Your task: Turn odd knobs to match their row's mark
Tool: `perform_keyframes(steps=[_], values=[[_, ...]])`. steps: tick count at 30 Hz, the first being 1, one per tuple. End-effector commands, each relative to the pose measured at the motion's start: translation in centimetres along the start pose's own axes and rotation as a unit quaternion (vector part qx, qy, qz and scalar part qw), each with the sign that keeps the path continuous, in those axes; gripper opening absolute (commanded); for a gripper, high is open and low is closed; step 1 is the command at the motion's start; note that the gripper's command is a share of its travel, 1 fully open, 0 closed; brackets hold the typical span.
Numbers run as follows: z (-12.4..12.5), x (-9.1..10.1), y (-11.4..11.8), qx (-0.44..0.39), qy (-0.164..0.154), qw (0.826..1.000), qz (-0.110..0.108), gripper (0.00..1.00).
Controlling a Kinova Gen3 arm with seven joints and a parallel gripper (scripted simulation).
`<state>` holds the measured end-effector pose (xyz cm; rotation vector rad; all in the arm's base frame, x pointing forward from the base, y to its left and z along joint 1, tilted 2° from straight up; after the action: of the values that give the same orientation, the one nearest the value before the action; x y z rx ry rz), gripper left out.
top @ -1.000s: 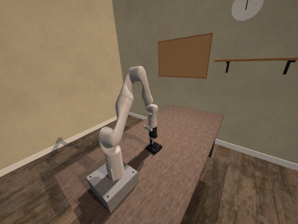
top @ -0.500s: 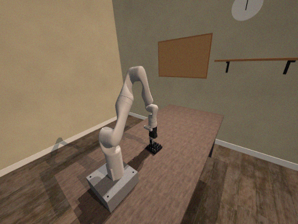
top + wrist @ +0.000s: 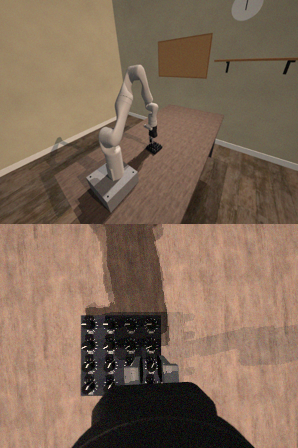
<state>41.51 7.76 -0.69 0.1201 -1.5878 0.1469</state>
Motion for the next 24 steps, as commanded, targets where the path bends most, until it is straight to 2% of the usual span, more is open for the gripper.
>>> perform_keyframes(steps=[1,10,24], values=[[-0.4,0.9,0.1,0.001,-0.006,1.0,-0.001,0.46],[-0.4,2.6,0.1,0.001,-0.006,1.0,-0.001,0.46],[-0.4,2.8,0.1,0.001,-0.006,1.0,-0.001,0.46]])
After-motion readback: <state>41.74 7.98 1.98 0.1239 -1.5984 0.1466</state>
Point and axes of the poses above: the point where the finger pads meet when closed, its own x axis back along the fingers, its own y axis across the jaws, z = x × y, the point moved 2 cm from there along x, back along the fingers, and after that the axes turned 8 degrees about x, right-handed, at the moved point
